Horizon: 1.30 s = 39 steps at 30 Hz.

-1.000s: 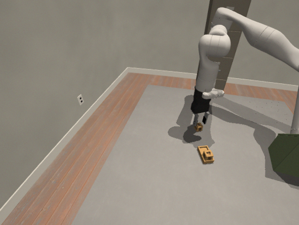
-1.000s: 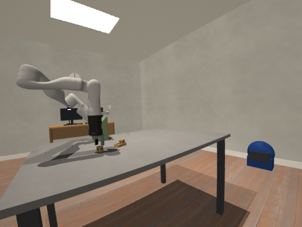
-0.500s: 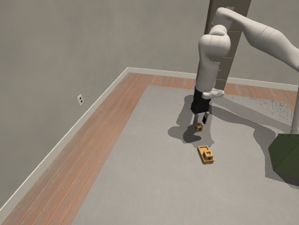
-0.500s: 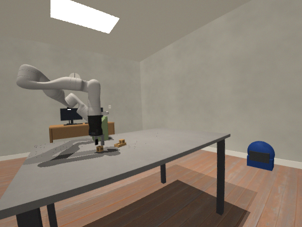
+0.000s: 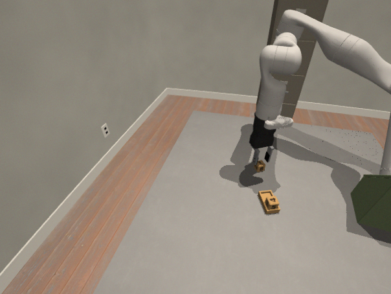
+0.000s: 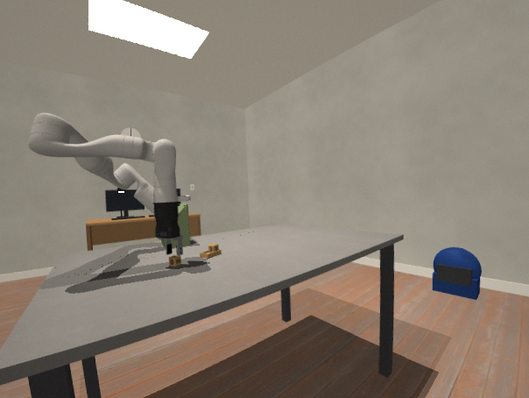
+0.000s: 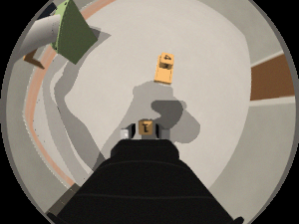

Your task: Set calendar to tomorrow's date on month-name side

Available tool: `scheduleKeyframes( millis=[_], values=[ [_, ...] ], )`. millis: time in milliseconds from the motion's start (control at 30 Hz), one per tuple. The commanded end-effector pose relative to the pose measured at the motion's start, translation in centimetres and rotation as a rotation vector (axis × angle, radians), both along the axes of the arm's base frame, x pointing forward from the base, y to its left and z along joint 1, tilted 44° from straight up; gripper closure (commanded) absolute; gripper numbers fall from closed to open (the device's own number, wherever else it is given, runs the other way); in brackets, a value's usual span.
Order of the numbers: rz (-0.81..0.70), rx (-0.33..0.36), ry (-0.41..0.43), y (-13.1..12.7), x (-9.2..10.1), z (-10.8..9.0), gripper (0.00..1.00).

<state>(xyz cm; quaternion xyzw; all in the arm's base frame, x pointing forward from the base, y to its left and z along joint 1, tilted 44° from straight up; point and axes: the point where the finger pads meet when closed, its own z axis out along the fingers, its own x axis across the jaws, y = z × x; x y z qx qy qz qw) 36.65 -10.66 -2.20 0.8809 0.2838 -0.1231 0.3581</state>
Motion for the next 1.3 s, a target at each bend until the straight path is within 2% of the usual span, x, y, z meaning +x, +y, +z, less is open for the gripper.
scheduleKeyframes(
  millis=[0,667,1267],
  values=[
    [0.001,0.0,-0.001,0.1,0.1,0.0,0.13],
    [0.001,0.0,-0.001,-0.4,0.0,-0.4,0.13],
    [0.001,0.0,-0.001,-1.9,0.0,-1.9,0.13]
  ],
)
